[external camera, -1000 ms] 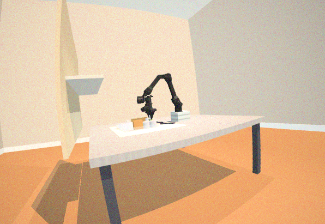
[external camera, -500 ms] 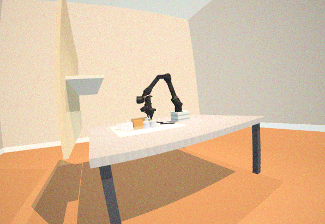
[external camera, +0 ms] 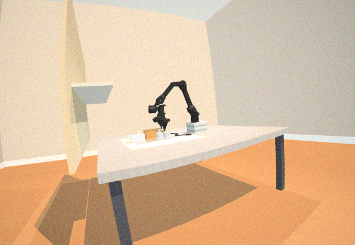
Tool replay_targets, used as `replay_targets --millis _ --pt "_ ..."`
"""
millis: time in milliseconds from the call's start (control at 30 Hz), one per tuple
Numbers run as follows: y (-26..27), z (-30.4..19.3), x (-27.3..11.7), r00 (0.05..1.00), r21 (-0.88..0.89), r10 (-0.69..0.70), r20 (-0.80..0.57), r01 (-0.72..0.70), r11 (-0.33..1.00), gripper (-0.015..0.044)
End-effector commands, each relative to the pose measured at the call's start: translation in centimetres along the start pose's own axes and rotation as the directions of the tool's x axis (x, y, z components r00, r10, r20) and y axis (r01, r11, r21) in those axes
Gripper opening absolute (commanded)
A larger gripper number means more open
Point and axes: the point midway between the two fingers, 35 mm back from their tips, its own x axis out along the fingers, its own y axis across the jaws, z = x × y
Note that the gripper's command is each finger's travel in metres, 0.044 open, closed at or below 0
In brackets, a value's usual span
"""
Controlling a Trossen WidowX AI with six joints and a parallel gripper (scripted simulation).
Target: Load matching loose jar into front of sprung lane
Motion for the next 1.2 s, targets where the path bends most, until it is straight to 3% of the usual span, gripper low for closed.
replay_targets --millis 0,1167 --pt "0.0 1.2 -0.5 0.999 0.004 0.000 0.032 0.000 1.000 0.0000" --pt "0.0 2.3 -0.9 0.999 0.004 0.000 0.033 0.000 1.000 0.0000"
